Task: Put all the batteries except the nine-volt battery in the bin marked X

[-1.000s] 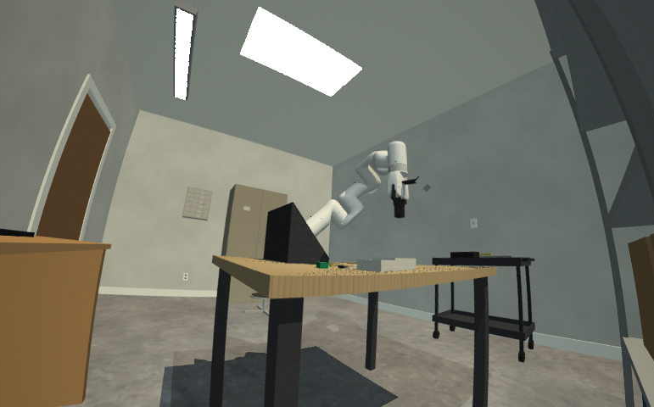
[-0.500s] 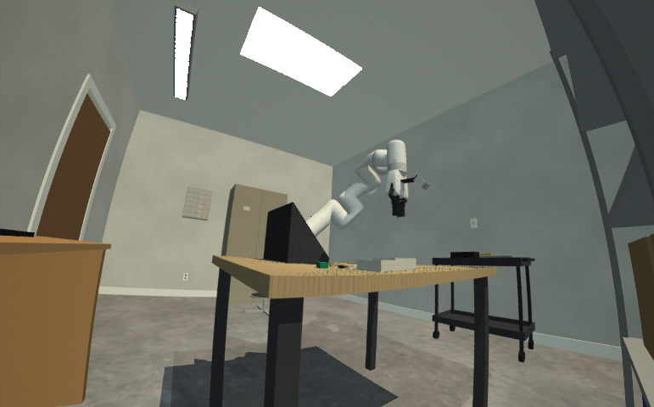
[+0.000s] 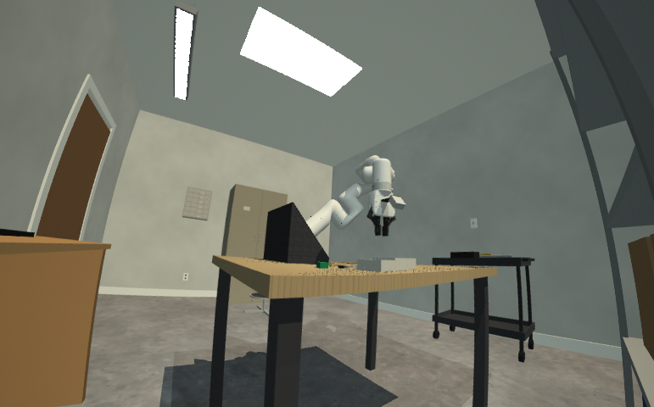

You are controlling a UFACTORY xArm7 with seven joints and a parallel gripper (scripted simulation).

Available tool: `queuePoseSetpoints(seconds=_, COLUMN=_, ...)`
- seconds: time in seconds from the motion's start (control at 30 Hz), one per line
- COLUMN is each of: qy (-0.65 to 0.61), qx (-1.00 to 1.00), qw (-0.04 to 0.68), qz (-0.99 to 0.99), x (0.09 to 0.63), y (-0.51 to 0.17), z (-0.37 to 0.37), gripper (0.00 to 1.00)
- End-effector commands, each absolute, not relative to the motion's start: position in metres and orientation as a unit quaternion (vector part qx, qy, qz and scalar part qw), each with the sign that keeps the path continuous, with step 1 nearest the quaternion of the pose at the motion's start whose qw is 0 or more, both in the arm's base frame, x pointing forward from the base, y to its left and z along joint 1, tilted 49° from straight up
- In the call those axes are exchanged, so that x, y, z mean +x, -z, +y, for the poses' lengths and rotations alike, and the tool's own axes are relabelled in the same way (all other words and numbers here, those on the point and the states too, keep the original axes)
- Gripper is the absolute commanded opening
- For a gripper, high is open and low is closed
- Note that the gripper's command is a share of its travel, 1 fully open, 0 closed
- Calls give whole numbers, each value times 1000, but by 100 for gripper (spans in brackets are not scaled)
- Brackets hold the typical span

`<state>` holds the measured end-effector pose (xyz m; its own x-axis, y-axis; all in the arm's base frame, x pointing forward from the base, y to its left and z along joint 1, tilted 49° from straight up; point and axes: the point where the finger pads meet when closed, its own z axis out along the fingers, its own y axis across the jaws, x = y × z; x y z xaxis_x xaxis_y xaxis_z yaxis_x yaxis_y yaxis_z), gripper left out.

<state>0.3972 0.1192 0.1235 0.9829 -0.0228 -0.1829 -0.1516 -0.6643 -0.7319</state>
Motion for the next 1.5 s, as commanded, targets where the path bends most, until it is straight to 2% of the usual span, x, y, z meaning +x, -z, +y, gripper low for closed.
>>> queuePoseSetpoints(seconds=0.0, qy=-105, qx=-903, qw=399, qz=122, x=372, y=-89, z=132, gripper=28)
queuePoseSetpoints(seconds=0.33, qy=-146, qx=-883, qw=383, qz=229, x=363, y=-78, z=134, gripper=28)
queuePoseSetpoints(seconds=1.47, qy=-146, qx=-883, qw=383, qz=229, x=365, y=-80, z=136, gripper=28)
